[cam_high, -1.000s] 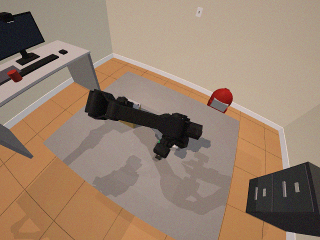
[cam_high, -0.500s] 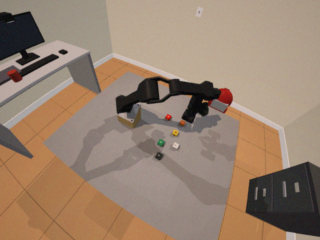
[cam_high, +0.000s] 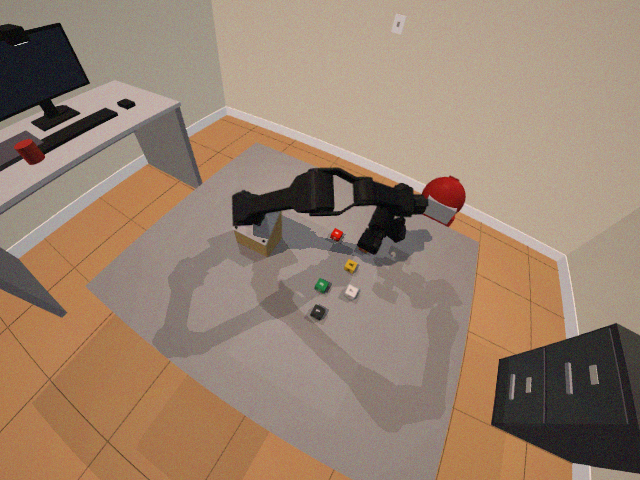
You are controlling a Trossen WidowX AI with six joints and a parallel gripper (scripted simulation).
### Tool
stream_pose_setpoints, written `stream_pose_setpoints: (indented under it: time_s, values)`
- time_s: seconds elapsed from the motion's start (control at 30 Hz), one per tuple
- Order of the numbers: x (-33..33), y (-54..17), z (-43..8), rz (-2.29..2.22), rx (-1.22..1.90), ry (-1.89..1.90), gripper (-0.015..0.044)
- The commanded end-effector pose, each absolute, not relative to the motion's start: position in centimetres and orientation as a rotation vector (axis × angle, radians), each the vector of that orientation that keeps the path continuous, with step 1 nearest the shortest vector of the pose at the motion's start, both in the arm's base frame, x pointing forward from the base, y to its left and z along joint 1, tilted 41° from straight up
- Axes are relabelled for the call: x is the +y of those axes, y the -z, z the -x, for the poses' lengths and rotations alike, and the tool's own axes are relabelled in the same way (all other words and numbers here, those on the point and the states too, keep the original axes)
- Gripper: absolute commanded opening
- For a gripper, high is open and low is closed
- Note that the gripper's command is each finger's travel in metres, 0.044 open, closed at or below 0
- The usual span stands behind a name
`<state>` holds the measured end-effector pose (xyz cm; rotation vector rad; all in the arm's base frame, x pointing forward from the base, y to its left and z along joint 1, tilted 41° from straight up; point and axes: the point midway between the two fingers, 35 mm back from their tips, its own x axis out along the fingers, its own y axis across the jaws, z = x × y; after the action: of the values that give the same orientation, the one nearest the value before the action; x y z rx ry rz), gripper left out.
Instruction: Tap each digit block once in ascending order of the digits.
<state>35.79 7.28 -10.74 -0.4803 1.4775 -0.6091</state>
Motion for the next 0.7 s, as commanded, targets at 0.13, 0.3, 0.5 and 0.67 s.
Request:
stream_pose_setpoints:
  time_s: [0.13, 0.3, 0.5, 0.67]
  values:
    - [6.7, 11.9, -35.7, 0.493, 1.469, 0.599, 0.002]
    - [6.2, 12.5, -35.7, 0.494, 1.469, 0.599, 0.002]
    - [5.6, 13.2, -35.7, 0.494, 1.469, 0.6, 0.002]
    - [5.1, 13.7, -35.7, 0.494, 1.469, 0.6, 0.002]
